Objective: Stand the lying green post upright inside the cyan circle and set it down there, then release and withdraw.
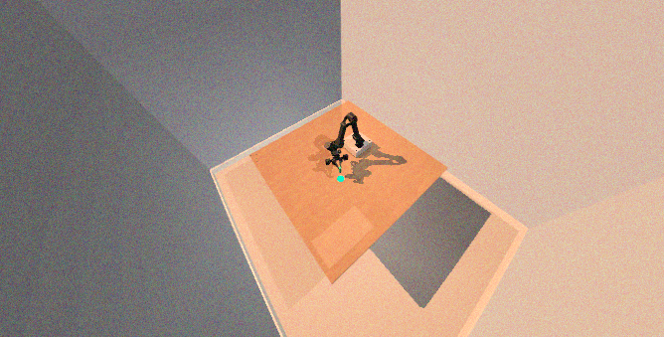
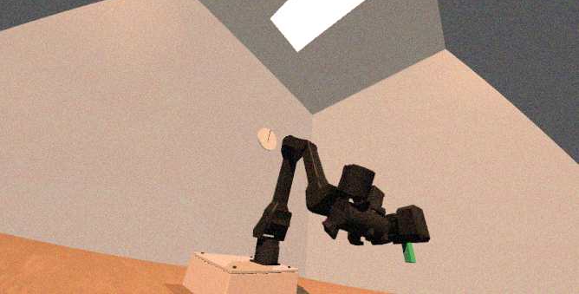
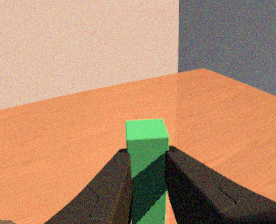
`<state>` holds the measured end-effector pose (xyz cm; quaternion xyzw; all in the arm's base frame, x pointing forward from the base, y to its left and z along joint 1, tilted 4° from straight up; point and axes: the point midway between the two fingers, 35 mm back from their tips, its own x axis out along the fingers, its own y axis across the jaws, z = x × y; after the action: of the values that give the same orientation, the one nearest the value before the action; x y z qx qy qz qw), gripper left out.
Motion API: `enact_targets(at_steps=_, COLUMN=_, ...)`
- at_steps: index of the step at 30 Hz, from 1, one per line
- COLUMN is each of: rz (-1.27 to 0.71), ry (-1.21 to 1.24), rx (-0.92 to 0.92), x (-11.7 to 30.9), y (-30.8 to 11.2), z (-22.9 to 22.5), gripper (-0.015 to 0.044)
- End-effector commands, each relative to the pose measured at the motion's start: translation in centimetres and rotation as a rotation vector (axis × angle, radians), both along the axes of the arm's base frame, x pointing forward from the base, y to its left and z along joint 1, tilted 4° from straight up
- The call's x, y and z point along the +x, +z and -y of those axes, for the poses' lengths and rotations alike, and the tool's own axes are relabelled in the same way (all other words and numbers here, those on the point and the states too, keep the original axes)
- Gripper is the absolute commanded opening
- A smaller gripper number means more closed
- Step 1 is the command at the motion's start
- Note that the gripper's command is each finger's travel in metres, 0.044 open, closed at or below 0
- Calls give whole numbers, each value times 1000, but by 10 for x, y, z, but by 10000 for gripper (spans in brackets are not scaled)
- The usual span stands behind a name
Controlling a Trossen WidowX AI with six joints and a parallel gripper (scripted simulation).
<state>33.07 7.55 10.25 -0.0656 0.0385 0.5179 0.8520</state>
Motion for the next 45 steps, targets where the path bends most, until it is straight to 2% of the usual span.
enact_targets(at_steps=1, rz=9, ry=9, rx=10, x=-5, y=2, z=1, gripper=23)
enact_targets(at_steps=19, rz=10, ry=9, rx=11, x=-4, y=0, z=1, gripper=23)
enact_targets(at_steps=45, rz=9, ry=9, rx=11, x=1, y=-72, z=6, gripper=23)
